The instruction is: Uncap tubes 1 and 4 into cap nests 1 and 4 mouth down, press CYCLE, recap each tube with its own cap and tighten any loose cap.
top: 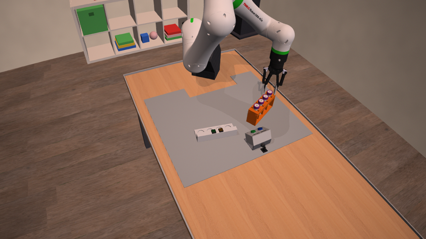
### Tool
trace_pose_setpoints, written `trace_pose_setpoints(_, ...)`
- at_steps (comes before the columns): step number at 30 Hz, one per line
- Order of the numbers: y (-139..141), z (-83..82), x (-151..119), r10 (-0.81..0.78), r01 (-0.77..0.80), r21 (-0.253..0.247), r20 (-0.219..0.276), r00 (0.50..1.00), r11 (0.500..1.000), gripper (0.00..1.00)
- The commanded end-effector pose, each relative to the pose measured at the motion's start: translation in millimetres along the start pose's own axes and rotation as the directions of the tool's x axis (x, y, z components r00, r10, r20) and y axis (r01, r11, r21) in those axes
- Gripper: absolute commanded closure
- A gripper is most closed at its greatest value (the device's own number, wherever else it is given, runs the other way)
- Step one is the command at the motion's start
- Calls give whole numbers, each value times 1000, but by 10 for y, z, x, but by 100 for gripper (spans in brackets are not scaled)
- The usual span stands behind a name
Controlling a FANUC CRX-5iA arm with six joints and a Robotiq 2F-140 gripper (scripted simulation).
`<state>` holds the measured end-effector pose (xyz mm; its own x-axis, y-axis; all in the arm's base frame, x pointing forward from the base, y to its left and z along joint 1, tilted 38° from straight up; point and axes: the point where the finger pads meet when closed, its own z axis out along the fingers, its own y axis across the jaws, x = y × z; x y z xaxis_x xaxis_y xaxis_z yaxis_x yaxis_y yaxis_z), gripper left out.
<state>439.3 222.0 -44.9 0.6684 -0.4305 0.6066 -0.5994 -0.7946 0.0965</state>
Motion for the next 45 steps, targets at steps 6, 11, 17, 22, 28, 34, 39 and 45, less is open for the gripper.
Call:
trace_pose_setpoints(6,-2,-2,-1,83,-83,0,0,997,997,65)
trace_pose_setpoints(11,-2,-2,-1,327,-327,0,0,945,945,65)
trace_pose_setpoints(17,-2,-2,-1,551,-551,0,0,835,835,65)
trace_pose_setpoints(22,-2,-2,-1,682,-682,0,0,732,732,65)
trace_pose_setpoints(28,-2,-2,-1,866,-866,0,0,500,500,65)
trace_pose_setpoints(34,-2,-2,-1,866,-866,0,0,500,500,65)
trace_pose_setpoints(39,-2,-2,-1,866,-866,0,0,500,500,100)
trace_pose_setpoints(45,-2,-2,-1,866,-866,0,0,500,500,100)
